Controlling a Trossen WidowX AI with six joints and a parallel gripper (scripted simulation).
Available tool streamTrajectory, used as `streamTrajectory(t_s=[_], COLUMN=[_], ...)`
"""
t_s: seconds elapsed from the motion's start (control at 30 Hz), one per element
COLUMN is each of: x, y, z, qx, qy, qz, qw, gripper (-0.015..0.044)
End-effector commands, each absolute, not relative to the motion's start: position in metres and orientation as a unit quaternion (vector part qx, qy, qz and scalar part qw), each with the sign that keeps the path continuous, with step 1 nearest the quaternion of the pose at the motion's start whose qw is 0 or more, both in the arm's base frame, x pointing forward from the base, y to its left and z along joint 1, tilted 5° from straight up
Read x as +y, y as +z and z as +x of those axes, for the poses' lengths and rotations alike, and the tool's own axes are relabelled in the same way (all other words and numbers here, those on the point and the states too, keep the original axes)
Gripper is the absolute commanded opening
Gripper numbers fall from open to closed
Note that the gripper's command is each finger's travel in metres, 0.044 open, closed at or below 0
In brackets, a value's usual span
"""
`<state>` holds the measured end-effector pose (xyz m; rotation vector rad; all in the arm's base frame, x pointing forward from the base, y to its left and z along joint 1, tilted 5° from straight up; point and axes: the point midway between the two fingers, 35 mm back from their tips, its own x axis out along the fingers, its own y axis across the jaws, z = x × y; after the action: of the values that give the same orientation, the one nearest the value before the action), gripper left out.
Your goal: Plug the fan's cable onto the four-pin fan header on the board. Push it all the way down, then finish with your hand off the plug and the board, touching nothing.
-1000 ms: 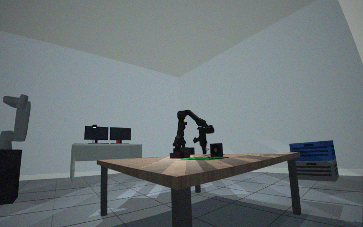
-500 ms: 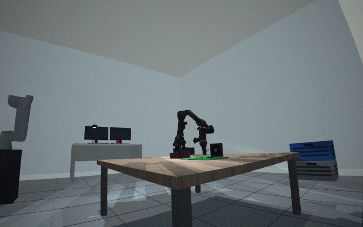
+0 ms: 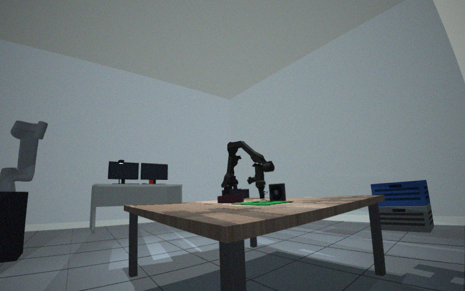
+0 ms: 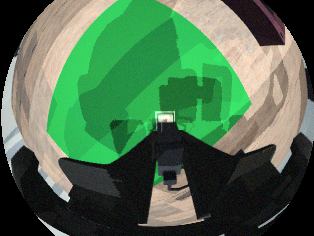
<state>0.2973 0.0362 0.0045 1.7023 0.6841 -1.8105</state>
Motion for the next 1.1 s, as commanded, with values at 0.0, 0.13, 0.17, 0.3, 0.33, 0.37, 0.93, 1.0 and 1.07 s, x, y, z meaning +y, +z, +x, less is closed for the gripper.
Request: streamTrajectory(t_s=[0.0, 0.13, 0.17, 0.3, 0.33, 0.37, 0.93, 1.0, 1.07], x=[0.036, 0.036, 0.036, 0.036, 0.036, 0.036, 0.036, 0.036, 0.036], y=[0.003, 0.002, 0.002, 0.002, 0.002, 0.002, -0.007, -0.008, -0.009], z=[0.297, 0.297, 0.297, 0.297, 0.297, 0.297, 0.297, 0.297, 0.297], qx=[0.255, 0.255, 0.255, 0.255, 0.255, 0.255, 0.255, 0.255, 0.255], qy=[-0.675, -0.675, -0.675, -0.675, -0.675, -0.675, -0.675, -0.675, -0.675], qz=[0.635, 0.635, 0.635, 0.635, 0.635, 0.635, 0.635, 0.635, 0.635], qw=[0.277, 0.277, 0.277, 0.277, 0.277, 0.277, 0.277, 0.277, 0.277], gripper=[0.0000, 0.0000, 0.0000, 0.0000, 0.0000, 0.0000, 0.0000, 0.0000, 0.0000])
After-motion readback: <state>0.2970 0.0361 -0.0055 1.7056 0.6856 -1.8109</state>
